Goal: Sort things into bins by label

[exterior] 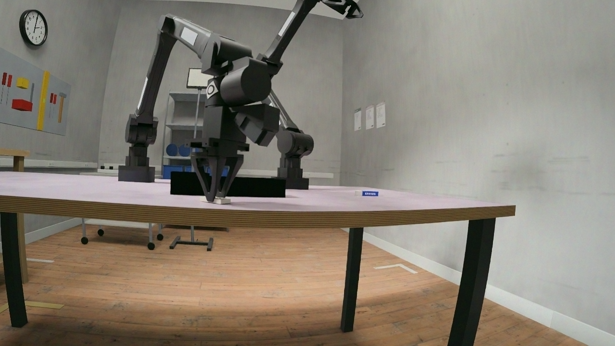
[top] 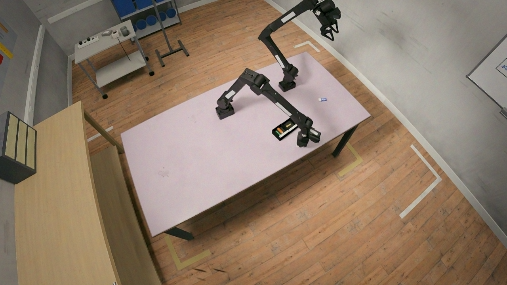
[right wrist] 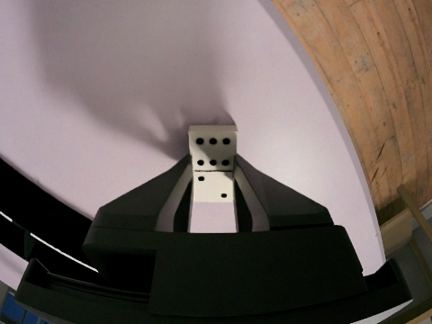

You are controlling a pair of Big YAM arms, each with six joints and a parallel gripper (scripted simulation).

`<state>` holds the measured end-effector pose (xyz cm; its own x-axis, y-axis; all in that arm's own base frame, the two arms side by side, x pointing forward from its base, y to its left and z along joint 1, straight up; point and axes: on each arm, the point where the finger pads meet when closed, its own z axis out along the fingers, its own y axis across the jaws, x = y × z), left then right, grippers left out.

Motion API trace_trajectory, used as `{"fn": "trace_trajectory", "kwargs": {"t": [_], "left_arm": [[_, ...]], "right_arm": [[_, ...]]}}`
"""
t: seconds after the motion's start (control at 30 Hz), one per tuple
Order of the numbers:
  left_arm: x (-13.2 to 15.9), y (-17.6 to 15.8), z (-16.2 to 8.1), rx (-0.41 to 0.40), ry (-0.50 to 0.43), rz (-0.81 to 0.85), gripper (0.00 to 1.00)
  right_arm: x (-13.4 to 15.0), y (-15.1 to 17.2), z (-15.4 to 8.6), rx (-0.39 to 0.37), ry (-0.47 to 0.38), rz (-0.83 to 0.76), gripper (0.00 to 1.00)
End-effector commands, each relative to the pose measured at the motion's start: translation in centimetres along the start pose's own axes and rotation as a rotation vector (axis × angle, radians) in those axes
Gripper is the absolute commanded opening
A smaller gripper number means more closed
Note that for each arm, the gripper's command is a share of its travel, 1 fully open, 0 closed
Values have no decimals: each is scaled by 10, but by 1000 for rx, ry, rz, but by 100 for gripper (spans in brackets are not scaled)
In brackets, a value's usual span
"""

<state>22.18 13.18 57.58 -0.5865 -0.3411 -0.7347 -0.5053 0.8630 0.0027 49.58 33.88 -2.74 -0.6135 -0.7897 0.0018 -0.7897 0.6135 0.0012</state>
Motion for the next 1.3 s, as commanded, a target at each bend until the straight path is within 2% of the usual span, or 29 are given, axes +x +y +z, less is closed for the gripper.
{"fn": "trace_trajectory", "kwargs": {"t": [0.0,0.2,0.23,0.27,0.3,0.33,0.4,0.57,0.63,0.67,0.7,0.83,0.87,0.93,0.97,1.1,1.27], "left_arm": [[-10,-4,-29,6,-62,2,100],[-10,-4,-29,6,-62,2,100],[-10,-4,-29,6,-62,2,100],[-10,-4,-29,6,-62,2,100],[-10,-4,-29,6,-62,2,100],[-10,-4,-29,6,-62,2,100],[-10,-4,-29,6,-62,2,100],[-10,-4,-29,6,-62,2,100],[-10,-4,-29,6,-62,2,100],[-10,-4,-29,6,-62,2,100],[-10,-4,-29,6,-62,2,100],[-10,-4,-29,6,-62,2,100],[-10,-4,-29,6,-62,2,100],[-10,-4,-29,6,-62,2,100],[-10,-4,-29,6,-62,2,100],[-10,-4,-29,6,-62,2,100],[-10,-4,-29,6,-62,2,100]], "right_arm": [[-27,1,-48,24,-74,0,20],[-26,1,-61,24,-74,0,20],[-21,3,-36,10,-29,0,20],[-21,3,-40,10,-29,0,20],[-10,6,-33,2,-1,0,20],[-6,7,-50,6,-16,0,20],[-25,1,-82,24,-75,0,20],[-24,2,-100,24,-76,0,20],[-21,3,-72,11,-31,0,20],[-21,3,-71,11,-31,0,20],[1,9,-51,-6,24,0,20],[-1,9,-53,-4,18,0,20],[-13,5,-72,8,-23,0,20],[-19,4,-90,19,-59,0,20],[-19,4,-91,19,-59,0,20],[-13,5,-69,7,-20,0,20],[-12,6,-69,8,-21,0,20]]}}
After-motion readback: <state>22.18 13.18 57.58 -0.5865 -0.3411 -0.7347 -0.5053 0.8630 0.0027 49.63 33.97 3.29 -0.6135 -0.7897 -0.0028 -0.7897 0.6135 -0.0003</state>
